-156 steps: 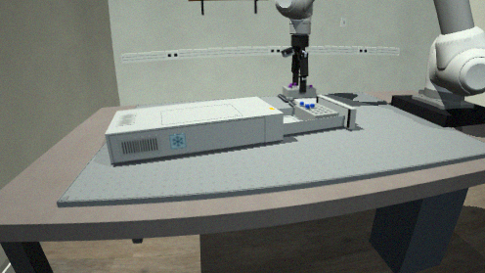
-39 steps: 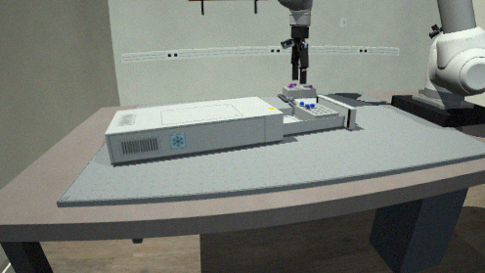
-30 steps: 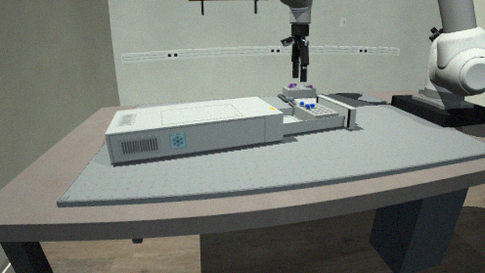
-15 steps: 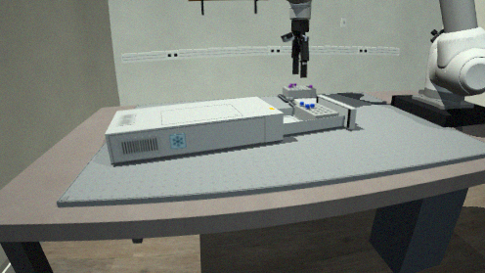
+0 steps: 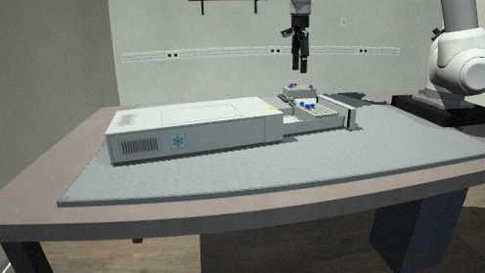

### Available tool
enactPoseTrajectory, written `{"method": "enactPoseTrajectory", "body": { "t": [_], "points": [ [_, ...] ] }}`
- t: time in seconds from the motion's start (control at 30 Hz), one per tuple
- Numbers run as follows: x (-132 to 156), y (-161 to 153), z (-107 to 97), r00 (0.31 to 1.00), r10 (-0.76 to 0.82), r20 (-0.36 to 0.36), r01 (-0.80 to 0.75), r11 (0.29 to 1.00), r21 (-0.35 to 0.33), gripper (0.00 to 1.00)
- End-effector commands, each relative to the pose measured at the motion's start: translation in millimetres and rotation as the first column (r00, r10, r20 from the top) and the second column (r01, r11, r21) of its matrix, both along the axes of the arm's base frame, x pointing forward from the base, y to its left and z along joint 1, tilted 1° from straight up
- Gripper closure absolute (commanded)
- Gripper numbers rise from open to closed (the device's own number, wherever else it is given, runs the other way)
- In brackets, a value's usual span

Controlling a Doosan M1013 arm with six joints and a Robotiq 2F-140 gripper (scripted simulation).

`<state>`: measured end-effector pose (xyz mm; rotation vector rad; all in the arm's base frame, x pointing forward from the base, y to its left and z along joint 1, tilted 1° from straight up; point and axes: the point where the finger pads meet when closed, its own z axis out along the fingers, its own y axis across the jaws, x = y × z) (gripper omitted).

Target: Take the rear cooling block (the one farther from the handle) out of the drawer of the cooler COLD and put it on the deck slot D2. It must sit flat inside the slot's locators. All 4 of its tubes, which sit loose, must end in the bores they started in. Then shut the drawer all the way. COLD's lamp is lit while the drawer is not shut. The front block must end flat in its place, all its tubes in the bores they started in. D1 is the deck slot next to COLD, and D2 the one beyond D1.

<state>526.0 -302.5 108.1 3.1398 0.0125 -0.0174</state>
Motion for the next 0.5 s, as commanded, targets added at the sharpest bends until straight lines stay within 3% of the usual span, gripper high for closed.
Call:
{"method": "enactPoseTrajectory", "body": {
  "t": [0.0,0.47],
  "points": [
    [-0.9,-0.1,3.3,1.000,0.002,-0.001,-0.002,1.000,0.002,0.34],
    [0.7,-0.8,24.0,1.000,0.002,0.002,-0.002,1.000,0.000,0.34]
  ]
}}
